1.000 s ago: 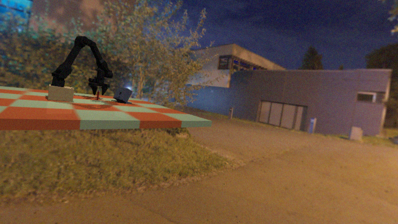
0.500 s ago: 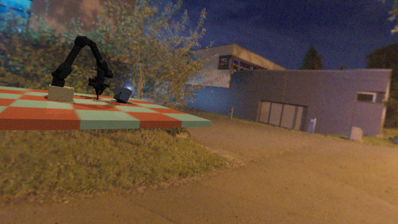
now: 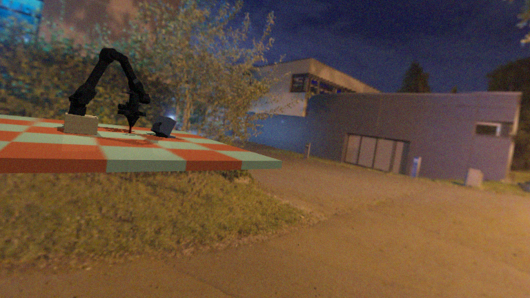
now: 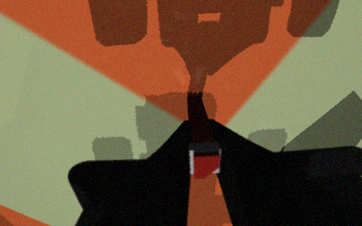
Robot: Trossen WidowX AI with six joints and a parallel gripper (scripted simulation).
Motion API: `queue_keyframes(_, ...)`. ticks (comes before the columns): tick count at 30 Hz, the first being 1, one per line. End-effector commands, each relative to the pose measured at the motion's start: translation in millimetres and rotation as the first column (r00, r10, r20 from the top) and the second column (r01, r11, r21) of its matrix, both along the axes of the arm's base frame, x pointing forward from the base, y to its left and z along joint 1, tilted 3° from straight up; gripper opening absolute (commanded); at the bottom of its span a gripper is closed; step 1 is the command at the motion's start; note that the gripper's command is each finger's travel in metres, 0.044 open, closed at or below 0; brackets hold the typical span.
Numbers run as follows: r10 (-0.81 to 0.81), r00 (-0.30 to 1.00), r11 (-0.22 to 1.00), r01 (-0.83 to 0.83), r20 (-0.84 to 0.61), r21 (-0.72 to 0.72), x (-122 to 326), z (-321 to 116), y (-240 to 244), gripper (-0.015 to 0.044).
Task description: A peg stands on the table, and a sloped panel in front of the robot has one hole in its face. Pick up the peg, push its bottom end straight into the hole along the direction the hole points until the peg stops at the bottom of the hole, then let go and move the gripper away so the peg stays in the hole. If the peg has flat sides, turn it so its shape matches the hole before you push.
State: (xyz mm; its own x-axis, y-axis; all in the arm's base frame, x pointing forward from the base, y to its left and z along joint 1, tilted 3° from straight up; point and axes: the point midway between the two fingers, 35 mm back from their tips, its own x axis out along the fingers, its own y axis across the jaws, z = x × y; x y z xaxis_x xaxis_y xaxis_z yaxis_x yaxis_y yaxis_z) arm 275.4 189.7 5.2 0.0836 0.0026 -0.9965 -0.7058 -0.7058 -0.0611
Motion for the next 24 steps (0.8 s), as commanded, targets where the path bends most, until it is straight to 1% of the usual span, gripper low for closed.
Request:
queue_keyframes(1,0.000,1.000,1.000,0.000,0.001,0.001,0,0,0,0.0000)
queue_keyframes(9,0.000,1.000,1.000,0.000,0.001,0.001,0,6,1,0.0000)
queue_keyframes(21,0.002,1.000,1.000,-0.002,-0.005,0.001,-7,71,-2,0.0000)
queue_keyframes(24,0.002,1.000,1.000,-0.002,-0.006,0.000,-9,79,-3,0.0000)
